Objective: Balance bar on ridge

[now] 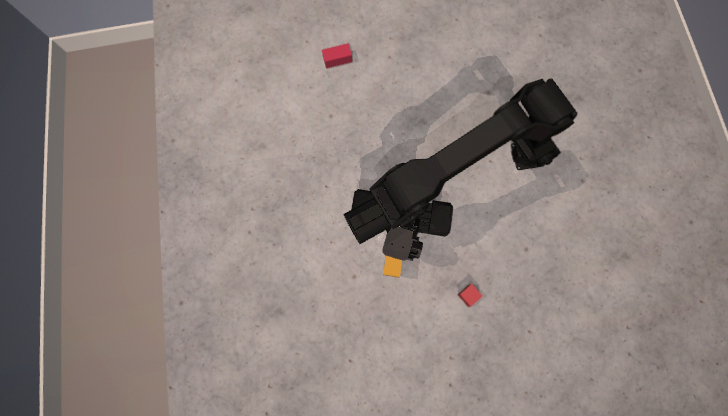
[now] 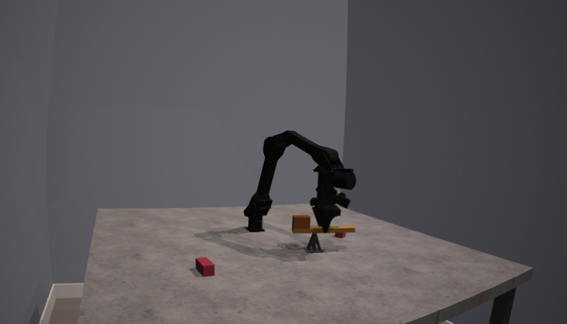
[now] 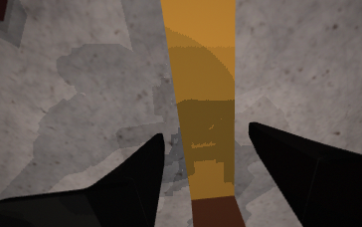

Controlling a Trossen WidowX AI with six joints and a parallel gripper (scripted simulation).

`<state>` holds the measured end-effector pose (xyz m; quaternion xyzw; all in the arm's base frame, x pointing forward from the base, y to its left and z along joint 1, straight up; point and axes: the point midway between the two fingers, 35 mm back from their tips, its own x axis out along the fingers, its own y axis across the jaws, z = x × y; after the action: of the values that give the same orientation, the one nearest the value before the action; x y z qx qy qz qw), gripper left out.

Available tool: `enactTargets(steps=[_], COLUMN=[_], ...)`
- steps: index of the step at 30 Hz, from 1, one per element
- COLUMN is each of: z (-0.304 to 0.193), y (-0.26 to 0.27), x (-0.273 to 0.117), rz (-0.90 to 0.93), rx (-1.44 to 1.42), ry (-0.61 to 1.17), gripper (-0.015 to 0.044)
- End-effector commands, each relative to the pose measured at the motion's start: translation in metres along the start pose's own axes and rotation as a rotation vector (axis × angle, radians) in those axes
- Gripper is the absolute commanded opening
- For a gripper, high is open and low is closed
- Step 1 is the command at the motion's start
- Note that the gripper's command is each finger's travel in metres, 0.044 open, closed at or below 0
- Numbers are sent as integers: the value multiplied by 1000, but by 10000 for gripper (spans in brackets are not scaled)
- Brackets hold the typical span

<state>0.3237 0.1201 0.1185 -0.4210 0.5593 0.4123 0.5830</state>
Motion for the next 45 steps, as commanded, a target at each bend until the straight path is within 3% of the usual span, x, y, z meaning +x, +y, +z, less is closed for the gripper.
enactTargets(steps=[1,3,7,15,45], z=[0,0,1,0,-1], y=[0,0,-1,0,0], x=[0,0,-8,-98,-100], rz=[0,0,-2,-26,-26], rx=[0,0,0,-1,-1], ry=[1,1,-1,-20,-20], gripper=[395,440,440,440,440])
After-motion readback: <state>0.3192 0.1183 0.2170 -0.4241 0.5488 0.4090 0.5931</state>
